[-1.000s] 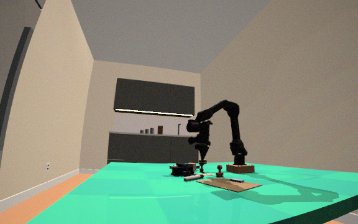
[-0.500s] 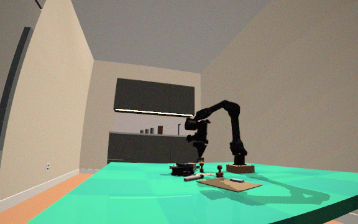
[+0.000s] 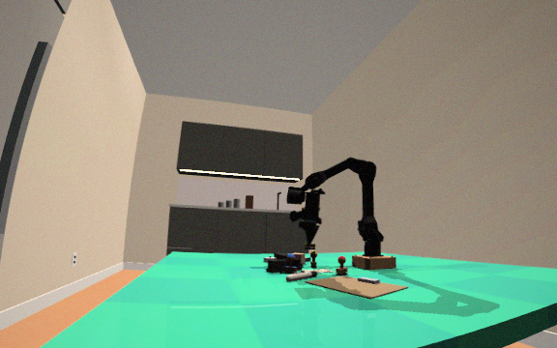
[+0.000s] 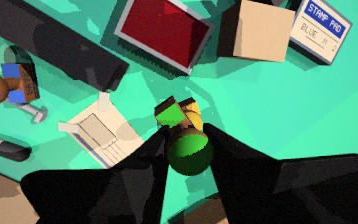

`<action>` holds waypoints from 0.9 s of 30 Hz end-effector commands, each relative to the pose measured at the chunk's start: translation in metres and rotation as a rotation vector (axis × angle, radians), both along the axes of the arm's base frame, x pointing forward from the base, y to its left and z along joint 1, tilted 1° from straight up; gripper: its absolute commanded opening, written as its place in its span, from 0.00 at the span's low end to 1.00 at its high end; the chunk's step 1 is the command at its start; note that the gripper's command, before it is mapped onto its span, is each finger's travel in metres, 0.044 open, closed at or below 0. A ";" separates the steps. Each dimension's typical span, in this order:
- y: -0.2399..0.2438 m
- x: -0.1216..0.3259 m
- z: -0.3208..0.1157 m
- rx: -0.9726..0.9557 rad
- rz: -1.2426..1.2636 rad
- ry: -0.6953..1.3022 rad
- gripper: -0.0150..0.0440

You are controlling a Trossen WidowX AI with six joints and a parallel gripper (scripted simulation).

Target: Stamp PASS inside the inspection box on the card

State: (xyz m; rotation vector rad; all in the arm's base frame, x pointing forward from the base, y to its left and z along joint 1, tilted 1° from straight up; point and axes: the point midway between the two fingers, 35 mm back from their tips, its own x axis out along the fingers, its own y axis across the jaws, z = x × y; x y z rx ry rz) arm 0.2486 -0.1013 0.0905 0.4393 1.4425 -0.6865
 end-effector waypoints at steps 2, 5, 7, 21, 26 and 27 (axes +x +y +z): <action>-0.020 -0.016 -0.002 -0.007 0.004 0.007 0.25; -0.030 -0.025 -0.002 -0.009 0.004 0.009 0.25; -0.037 -0.032 -0.002 -0.011 0.004 0.010 0.25; -0.043 -0.035 -0.015 -0.013 0.004 0.011 0.25; -0.043 -0.034 -0.023 -0.013 0.004 0.011 0.25; -0.043 -0.034 -0.024 -0.013 0.004 0.011 0.25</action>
